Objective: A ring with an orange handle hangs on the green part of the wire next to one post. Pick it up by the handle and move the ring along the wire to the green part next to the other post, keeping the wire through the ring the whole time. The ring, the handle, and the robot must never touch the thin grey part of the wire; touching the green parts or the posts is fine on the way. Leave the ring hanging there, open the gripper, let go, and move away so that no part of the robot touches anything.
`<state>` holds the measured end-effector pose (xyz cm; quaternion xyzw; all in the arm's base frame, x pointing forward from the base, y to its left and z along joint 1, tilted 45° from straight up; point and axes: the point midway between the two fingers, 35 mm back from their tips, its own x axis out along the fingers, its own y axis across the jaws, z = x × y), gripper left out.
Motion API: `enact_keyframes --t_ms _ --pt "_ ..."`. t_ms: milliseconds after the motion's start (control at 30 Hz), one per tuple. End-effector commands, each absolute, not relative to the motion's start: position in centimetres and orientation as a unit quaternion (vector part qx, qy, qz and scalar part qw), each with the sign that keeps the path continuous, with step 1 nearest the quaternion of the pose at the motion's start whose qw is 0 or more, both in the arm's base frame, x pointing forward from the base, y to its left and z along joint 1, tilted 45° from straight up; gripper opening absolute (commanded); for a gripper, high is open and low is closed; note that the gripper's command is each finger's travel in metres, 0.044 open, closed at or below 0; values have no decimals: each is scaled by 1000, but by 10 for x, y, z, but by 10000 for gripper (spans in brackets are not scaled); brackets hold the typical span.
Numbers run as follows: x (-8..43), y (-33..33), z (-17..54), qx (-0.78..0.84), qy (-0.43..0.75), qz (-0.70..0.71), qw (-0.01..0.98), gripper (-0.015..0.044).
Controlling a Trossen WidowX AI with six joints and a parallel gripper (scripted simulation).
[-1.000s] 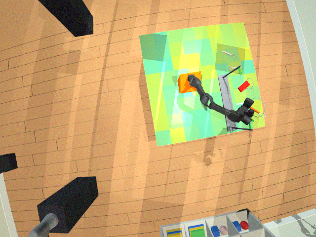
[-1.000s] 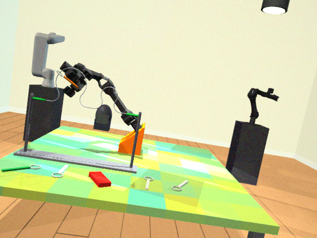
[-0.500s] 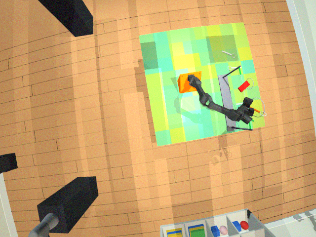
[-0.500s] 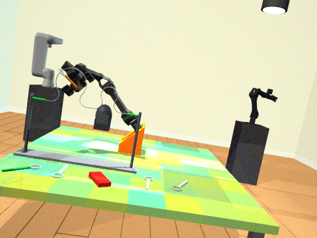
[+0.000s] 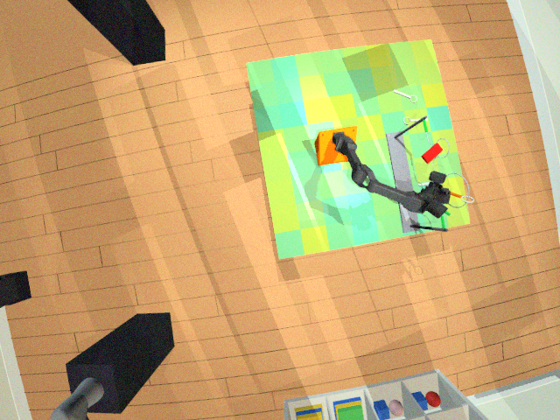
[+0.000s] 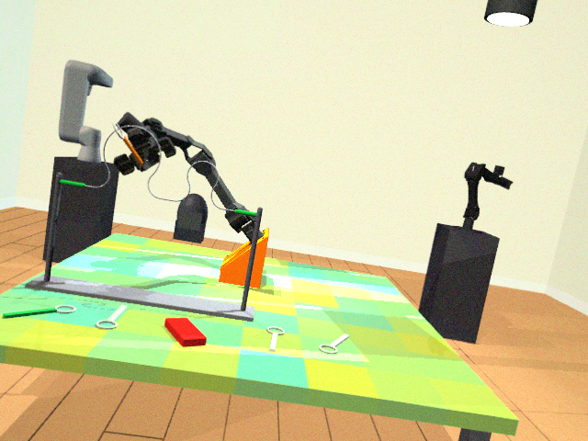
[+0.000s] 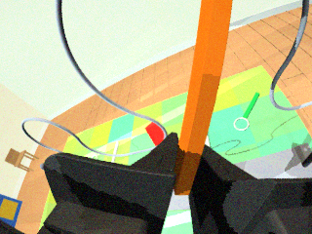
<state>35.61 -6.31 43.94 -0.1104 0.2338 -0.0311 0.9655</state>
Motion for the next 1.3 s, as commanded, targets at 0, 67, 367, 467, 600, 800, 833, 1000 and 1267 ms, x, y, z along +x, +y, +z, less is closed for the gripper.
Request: enact_keyframes --t_ms 0,67,367,467,600,800,833,1000,1267 --pt "354 -63 444 -140 224 -39 964 -150" --pt "354 -64 444 -152 222 -42 962 -150" --pt "354 -67 444 -205 213 -56 954 -150" --pt "354 -68 445 -222 210 -61 950 -150" --pt "355 -70 445 -245 206 -67 945 -150" --pt "355 -72 446 -280 199 -76 936 -150" --pt "355 -72 446 -285 198 -78 934 -150" --pt "355 -74 447 -314 193 -85 926 -150" --pt "355 -76 449 -359 183 -97 910 -150"
